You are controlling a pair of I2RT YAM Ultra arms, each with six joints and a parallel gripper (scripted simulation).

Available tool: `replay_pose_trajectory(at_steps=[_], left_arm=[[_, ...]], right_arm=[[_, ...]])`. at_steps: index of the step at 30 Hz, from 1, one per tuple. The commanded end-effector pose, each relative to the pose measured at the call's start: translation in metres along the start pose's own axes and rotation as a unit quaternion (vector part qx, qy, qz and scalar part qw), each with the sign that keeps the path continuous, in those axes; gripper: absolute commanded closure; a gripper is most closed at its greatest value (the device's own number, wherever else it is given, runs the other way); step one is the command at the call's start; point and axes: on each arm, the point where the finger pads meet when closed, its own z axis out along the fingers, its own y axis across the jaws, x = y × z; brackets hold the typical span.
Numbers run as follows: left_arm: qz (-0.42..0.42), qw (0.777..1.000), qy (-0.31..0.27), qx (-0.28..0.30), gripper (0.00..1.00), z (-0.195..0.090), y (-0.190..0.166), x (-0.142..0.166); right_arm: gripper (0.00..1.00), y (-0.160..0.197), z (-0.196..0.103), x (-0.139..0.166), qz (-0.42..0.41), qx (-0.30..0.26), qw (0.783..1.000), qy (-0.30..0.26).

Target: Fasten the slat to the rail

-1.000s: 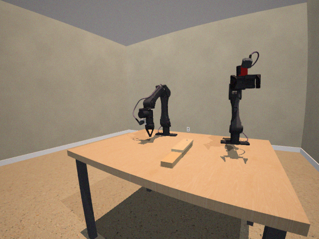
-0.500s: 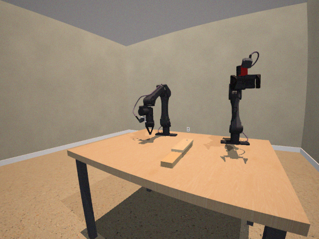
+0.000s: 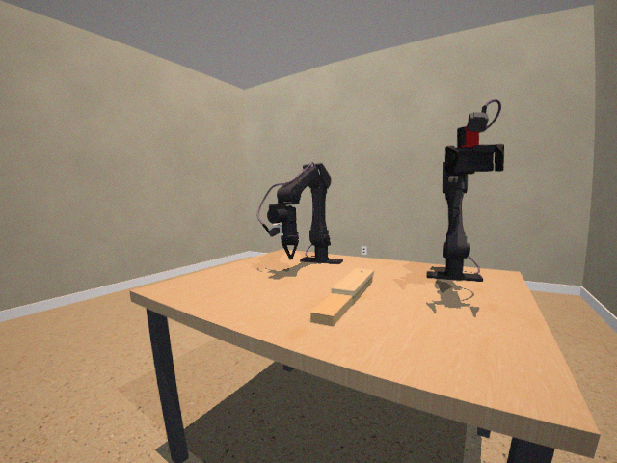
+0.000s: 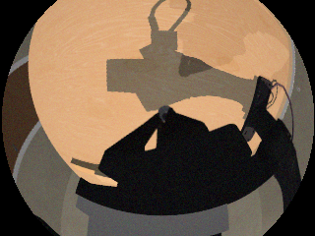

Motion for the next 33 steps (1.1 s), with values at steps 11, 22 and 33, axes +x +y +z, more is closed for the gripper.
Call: replay_pose_trajectory(at_steps=[11, 22, 33], left_arm=[[0.002, 1.0, -0.013, 0.002, 0.0, -0.005, 0.0, -0.008], [0.002, 1.0, -0.013, 0.002, 0.0, -0.005, 0.0, -0.008], [0.002, 1.0, -0.013, 0.002, 0.0, -0.005, 0.0, -0.008]], right_arm=[[0.88, 0.004, -0.013, -0.004, 0.0, -0.017, 1.0, -0.011], [0.88, 0.036, -0.02, 0.014, -0.188, -0.014, 0.982, -0.013], [0.88, 0.078, -0.027, 0.048, -0.445, -0.01, 0.895, -0.016]])
